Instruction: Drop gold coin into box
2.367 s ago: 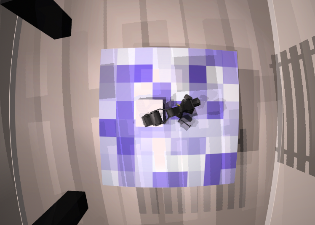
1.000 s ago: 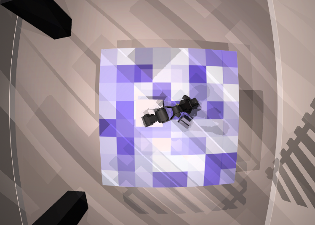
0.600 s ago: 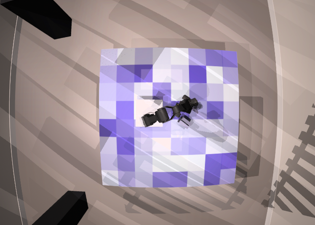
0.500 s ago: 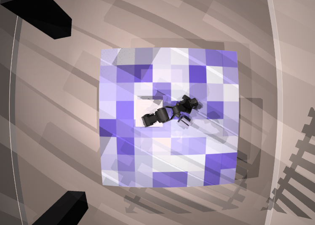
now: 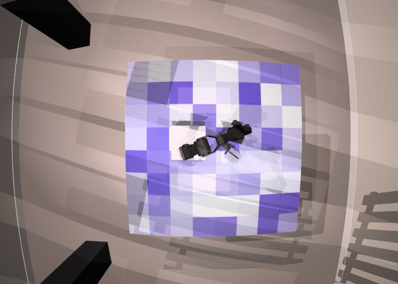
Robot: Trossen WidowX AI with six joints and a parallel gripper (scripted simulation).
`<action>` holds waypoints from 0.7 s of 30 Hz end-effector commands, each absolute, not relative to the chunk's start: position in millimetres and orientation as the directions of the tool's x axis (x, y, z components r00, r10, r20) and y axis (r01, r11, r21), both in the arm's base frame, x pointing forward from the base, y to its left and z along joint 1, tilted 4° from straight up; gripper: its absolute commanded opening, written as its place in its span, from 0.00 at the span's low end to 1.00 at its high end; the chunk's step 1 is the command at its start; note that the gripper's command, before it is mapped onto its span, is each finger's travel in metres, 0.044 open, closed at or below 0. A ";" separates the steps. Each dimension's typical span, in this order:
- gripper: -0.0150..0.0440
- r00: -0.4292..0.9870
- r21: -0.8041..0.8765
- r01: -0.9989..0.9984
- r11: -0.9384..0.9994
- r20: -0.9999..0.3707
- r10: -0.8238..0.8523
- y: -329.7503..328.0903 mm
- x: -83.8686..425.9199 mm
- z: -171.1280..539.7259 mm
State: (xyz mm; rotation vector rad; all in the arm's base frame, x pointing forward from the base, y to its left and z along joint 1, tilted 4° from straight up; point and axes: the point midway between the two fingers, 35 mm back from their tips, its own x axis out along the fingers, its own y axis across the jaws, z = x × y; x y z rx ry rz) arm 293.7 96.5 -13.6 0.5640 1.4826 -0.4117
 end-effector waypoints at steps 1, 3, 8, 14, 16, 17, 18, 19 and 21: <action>0.25 0.067 0.107 0.579 0.808 -0.994 0.084 96.7 295.7 0.5; 0.25 0.065 0.106 0.580 0.808 -0.994 0.083 96.5 295.3 5.4; 0.25 0.062 0.103 0.582 0.807 -0.995 0.082 96.0 294.1 17.5; 0.25 0.059 0.099 0.584 0.806 -0.995 0.080 95.2 291.9 32.1; 0.25 0.058 0.098 0.585 0.805 -0.995 0.079 94.8 291.0 37.0; 0.25 0.057 0.098 0.585 0.805 -0.995 0.079 94.7 290.6 39.4; 0.25 0.056 0.097 0.586 0.805 -0.995 0.079 94.5 290.0 41.9; 0.25 0.056 0.096 0.586 0.805 -0.995 0.079 94.3 289.5 44.3; 0.25 0.055 0.095 0.587 0.804 -0.995 0.078 93.9 288.4 49.2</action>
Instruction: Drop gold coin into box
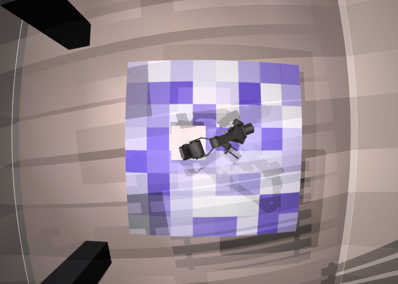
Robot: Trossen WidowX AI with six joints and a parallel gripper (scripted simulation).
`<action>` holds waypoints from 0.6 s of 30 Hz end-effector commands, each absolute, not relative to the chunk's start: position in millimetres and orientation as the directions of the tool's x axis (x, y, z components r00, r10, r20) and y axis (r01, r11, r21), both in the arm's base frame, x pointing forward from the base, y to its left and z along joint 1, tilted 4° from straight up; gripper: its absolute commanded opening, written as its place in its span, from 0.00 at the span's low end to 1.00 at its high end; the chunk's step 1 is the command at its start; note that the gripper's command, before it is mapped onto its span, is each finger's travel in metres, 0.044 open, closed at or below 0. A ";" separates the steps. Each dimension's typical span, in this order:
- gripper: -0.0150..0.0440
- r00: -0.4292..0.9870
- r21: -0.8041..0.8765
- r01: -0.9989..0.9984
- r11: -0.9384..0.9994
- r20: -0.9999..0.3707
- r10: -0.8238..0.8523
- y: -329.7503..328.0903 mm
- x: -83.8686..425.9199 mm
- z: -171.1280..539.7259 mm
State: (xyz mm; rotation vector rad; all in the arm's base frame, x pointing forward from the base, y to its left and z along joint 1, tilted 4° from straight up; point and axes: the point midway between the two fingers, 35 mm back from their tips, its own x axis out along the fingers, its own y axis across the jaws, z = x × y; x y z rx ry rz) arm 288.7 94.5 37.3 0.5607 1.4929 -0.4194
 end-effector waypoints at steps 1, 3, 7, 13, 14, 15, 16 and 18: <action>0.25 0.054 0.095 0.587 0.804 -0.996 0.078 93.7 287.8 51.7; 0.25 0.053 0.093 0.588 0.804 -0.996 0.077 93.3 286.5 56.6; 0.25 0.052 0.092 0.588 0.803 -0.996 0.077 92.9 285.6 60.1; 0.25 0.051 0.092 0.653 0.752 -0.996 0.077 96.9 277.4 60.4; 0.25 0.051 0.092 0.656 0.749 -0.996 0.077 97.1 277.1 60.4; 0.25 0.051 0.092 0.656 0.749 -0.996 0.077 97.1 277.1 60.4; 0.25 0.051 0.092 0.656 0.749 -0.996 0.077 97.1 277.1 60.4; 0.25 0.051 0.092 0.656 0.749 -0.996 0.077 95.6 277.8 60.4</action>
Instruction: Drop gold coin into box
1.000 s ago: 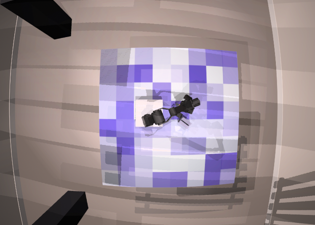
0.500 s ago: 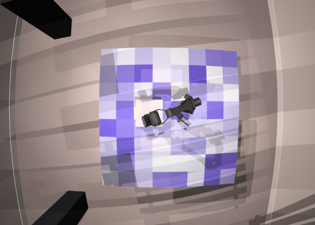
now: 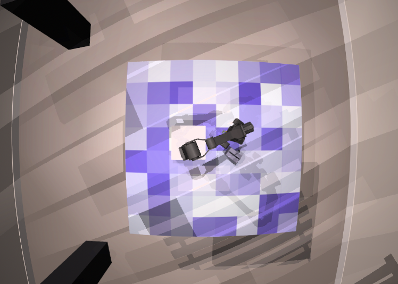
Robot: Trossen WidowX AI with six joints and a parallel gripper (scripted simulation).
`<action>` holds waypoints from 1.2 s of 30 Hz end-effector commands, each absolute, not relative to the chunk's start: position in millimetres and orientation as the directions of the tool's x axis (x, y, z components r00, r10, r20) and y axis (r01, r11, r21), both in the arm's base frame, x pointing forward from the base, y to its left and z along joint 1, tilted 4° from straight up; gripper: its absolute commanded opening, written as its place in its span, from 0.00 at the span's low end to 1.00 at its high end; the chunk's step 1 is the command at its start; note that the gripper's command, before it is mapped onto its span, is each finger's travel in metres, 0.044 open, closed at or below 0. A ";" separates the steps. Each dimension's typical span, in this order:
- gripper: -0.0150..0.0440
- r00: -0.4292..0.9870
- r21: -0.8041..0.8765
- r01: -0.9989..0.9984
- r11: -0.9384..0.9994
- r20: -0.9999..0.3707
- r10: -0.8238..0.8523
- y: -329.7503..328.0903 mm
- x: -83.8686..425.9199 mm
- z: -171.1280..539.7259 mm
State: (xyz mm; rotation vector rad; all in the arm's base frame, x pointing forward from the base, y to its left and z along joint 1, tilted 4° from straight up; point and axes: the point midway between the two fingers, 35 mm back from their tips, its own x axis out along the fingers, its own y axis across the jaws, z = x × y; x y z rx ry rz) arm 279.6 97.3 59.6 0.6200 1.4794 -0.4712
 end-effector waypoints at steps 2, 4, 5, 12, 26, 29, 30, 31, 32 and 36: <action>0.25 0.051 0.091 0.656 0.750 -0.996 0.076 91.5 279.9 60.1; 0.25 0.051 0.091 0.656 0.750 -0.996 0.076 86.9 282.1 59.9; 0.25 0.051 0.091 0.656 0.750 -0.996 0.075 84.6 283.2 59.8; 0.25 0.055 0.090 0.656 0.749 -0.996 0.072 67.9 289.9 58.7; 0.25 0.059 0.088 0.656 0.749 -0.996 0.066 33.3 300.7 56.8; 0.25 0.058 0.088 0.656 0.750 -0.996 0.065 25.8 302.5 56.4; 0.25 0.058 0.087 0.656 0.750 -0.996 0.065 23.2 303.1 56.2; 0.25 0.058 0.087 0.656 0.750 -0.996 0.065 20.7 303.7 56.1; 0.25 0.058 0.087 0.656 0.750 -0.996 0.065 18.1 304.2 56.0; 0.25 0.057 0.086 0.656 0.750 -0.996 0.065 7.8 306.1 55.4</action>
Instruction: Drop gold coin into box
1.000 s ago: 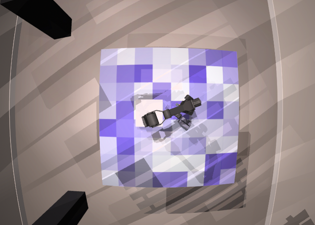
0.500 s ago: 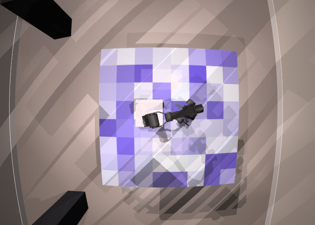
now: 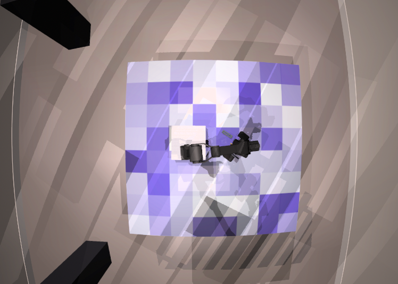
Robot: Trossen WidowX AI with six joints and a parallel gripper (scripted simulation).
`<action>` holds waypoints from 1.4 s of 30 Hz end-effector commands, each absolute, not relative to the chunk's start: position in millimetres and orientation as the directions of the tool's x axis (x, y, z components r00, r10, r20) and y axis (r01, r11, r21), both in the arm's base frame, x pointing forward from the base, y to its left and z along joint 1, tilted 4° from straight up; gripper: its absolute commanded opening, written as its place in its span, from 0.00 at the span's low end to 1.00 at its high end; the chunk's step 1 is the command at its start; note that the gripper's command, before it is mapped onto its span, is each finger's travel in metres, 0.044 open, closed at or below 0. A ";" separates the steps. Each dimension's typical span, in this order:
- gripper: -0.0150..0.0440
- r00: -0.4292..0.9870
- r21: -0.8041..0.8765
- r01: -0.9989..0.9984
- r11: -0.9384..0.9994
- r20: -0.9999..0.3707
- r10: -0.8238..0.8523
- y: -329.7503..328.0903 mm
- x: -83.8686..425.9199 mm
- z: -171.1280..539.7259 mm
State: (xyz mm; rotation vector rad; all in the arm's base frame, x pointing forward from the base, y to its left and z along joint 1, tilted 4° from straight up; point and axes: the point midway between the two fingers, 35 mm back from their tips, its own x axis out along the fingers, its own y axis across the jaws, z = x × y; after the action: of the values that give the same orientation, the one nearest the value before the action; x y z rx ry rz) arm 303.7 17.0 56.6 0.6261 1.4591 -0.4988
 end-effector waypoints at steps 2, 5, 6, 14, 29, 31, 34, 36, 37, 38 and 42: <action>0.25 0.056 0.086 0.656 0.750 -0.996 0.065 2.6 307.0 55.1; 0.25 0.056 0.085 0.656 0.750 -0.996 0.065 -5.2 308.0 54.7; 0.25 0.056 0.085 0.656 0.750 -0.996 0.065 -7.8 308.3 54.6; 0.25 0.054 0.084 0.656 0.750 -0.996 0.065 -29.0 310.0 53.4; 0.25 0.057 0.082 0.661 0.746 -0.997 0.059 -45.0 309.6 53.2; 0.25 0.057 0.082 0.661 0.746 -0.997 0.059 -45.0 309.6 53.2; 0.25 0.057 0.082 0.661 0.746 -0.997 0.059 -45.0 309.6 53.2; 0.25 0.057 0.082 0.661 0.746 -0.997 0.059 -45.3 309.6 53.1; 0.25 0.057 0.082 0.660 0.746 -0.997 0.059 -45.7 309.6 53.1; 0.25 0.057 0.082 0.660 0.747 -0.997 0.059 -46.3 309.7 53.0; 0.25 0.057 0.082 0.656 0.750 -0.997 0.059 -48.0 310.2 52.3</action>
State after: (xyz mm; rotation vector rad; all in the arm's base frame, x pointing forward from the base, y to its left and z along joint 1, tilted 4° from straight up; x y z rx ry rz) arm 309.6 -46.4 52.9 0.6246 1.4630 -0.5039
